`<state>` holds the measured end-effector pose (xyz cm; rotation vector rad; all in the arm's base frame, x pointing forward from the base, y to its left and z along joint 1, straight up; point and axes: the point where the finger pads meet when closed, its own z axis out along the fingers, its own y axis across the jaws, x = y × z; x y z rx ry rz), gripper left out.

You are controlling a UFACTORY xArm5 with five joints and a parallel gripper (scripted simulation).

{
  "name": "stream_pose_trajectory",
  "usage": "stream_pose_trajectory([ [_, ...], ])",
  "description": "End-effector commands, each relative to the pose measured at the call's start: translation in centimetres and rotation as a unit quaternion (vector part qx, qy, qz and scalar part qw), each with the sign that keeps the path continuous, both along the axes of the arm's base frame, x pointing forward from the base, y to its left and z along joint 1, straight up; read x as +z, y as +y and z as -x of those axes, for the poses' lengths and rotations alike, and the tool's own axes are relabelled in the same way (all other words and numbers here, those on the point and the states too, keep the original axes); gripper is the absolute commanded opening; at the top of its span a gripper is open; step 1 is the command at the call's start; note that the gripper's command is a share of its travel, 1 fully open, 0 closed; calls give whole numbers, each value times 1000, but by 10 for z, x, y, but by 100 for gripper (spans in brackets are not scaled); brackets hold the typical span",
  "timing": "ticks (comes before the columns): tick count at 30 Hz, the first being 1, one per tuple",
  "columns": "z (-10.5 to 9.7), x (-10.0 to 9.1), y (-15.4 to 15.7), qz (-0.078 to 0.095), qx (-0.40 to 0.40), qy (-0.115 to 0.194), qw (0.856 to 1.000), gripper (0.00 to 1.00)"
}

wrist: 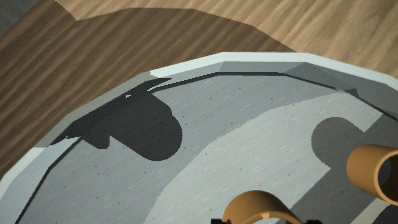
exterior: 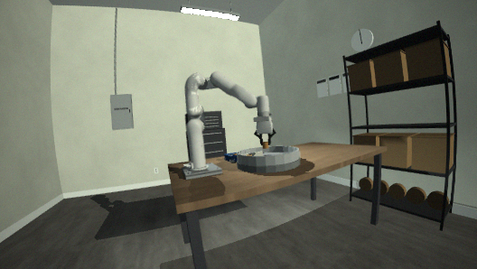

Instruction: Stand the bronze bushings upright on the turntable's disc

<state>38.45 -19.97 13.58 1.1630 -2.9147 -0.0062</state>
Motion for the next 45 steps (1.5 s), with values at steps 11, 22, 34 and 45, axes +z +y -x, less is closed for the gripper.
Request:
stream_pose_trajectory([
  [11, -1, -23, -2, 1, 0, -2, 1000, 0],
  [22, -1, -23, -2, 1, 0, -2, 1000, 0],
  [34, -1, -26, -2, 1, 0, -2, 1000, 0],
  [45, -1, -40, -2, 1, 0, -2, 1000, 0],
])
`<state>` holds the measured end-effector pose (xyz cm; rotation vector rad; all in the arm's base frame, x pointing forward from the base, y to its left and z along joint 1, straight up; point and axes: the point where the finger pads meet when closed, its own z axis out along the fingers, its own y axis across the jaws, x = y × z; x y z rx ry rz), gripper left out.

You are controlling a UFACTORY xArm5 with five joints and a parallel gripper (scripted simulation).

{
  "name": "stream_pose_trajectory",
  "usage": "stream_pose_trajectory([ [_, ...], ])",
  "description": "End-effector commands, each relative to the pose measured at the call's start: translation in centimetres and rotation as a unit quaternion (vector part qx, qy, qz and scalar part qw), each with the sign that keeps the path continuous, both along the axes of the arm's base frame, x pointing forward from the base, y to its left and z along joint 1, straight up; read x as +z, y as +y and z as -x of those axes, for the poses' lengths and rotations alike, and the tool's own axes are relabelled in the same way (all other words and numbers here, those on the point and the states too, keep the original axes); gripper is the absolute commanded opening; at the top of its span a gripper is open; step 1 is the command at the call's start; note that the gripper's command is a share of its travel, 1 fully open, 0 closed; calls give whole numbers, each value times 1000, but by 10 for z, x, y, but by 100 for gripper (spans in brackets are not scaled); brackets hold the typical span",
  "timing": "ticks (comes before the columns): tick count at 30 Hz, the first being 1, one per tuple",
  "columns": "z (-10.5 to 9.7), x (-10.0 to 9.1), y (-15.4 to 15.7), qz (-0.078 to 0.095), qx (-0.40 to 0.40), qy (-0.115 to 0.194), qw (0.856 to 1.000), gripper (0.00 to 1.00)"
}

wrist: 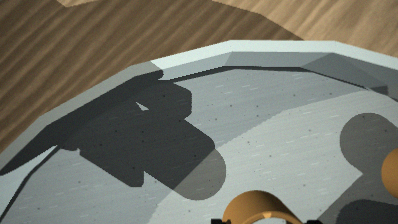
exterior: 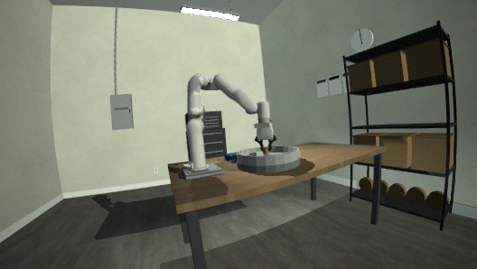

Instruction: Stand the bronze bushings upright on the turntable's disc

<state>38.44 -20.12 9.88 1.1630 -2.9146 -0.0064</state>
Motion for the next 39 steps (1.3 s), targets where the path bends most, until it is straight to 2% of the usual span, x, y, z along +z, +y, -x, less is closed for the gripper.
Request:
stream_pose_trajectory([
  [1, -1, -5, -1, 1, 0, -2, 1000, 0],
  [18, -1, -28, -1, 1, 0, -2, 1000, 0],
  [39, -1, -30, -1, 1, 0, -2, 1000, 0],
])
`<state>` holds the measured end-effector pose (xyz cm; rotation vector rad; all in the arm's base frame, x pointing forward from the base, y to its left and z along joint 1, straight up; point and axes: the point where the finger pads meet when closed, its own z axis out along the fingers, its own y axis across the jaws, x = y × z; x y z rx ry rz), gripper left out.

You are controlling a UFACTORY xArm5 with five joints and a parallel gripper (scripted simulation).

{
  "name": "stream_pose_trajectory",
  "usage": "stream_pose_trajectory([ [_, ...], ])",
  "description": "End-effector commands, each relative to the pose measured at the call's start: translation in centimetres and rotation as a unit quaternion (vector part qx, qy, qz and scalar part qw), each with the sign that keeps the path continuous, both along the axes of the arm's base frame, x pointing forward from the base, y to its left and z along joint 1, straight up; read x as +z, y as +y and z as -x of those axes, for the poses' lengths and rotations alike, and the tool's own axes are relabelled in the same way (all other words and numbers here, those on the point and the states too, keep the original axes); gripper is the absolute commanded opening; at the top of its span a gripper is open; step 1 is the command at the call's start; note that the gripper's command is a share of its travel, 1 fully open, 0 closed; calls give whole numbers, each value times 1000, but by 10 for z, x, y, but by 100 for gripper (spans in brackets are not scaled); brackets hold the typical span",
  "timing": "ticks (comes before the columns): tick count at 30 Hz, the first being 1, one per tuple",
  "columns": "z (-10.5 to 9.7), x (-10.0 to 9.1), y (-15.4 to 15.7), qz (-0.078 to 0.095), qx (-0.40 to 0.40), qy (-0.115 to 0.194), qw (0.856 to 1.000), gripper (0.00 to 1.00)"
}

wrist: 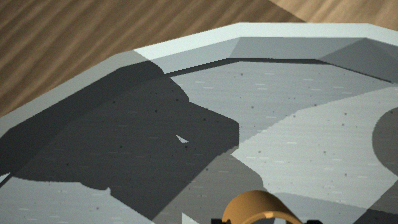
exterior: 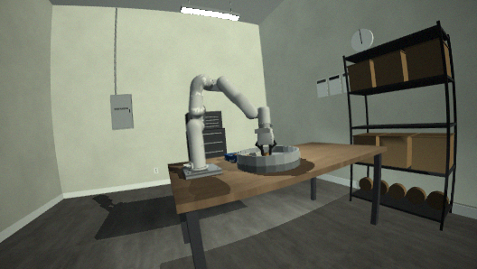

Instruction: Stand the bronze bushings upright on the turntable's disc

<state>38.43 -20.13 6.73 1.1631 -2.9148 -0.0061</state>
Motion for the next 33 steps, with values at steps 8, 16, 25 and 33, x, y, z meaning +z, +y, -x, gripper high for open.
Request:
stream_pose_trajectory([
  [8, -1, 1, -1, 1, 0, -2, 1000, 0],
  [16, -1, -1, -1, 1, 0, -2, 1000, 0],
  [25, -1, -4, -1, 1, 0, -2, 1000, 0],
  [33, -1, -5, -1, 1, 0, -2, 1000, 0],
])
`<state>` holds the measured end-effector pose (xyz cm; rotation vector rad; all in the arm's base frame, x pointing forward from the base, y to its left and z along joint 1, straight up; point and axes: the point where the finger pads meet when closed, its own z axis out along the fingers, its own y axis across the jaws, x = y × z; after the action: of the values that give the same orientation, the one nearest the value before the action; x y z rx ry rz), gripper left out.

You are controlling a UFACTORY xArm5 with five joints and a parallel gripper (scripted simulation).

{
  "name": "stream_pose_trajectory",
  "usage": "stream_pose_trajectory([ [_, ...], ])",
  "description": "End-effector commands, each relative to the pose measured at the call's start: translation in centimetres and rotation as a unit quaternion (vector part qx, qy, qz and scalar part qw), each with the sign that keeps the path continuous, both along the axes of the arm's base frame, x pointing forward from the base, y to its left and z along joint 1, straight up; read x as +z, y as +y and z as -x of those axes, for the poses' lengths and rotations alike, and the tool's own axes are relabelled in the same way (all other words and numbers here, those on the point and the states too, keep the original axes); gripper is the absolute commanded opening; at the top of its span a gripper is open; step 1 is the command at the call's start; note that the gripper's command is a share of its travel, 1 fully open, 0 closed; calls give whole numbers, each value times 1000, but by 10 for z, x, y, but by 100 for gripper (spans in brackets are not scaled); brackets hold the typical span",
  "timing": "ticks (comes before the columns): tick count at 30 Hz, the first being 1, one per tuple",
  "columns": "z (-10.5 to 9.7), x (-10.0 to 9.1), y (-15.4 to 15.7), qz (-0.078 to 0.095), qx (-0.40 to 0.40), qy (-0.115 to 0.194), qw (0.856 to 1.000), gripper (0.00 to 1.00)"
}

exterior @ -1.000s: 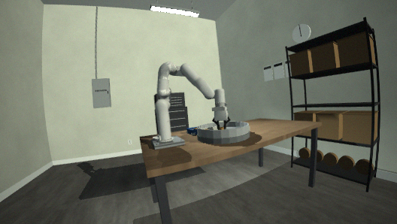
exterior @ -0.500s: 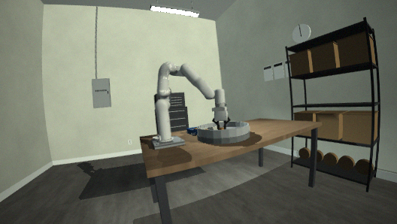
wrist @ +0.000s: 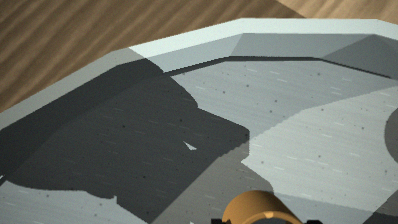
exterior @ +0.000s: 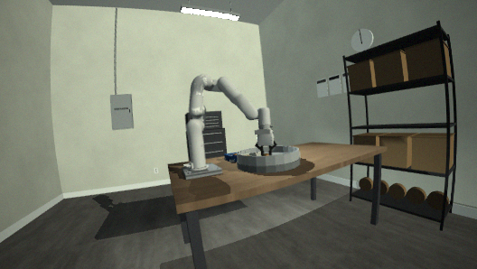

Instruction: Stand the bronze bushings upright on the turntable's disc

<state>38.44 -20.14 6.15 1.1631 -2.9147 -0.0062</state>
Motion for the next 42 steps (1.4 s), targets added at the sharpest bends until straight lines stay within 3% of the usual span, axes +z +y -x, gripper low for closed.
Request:
stream_pose_trajectory([
  [1, -1, 1, -1, 1, 0, -2, 1000, 0],
  [13, -1, 1, -1, 1, 0, -2, 1000, 0],
  [14, -1, 1, -1, 1, 0, -2, 1000, 49],
  [42, -1, 1, -1, 1, 0, -2, 1000, 49],
])
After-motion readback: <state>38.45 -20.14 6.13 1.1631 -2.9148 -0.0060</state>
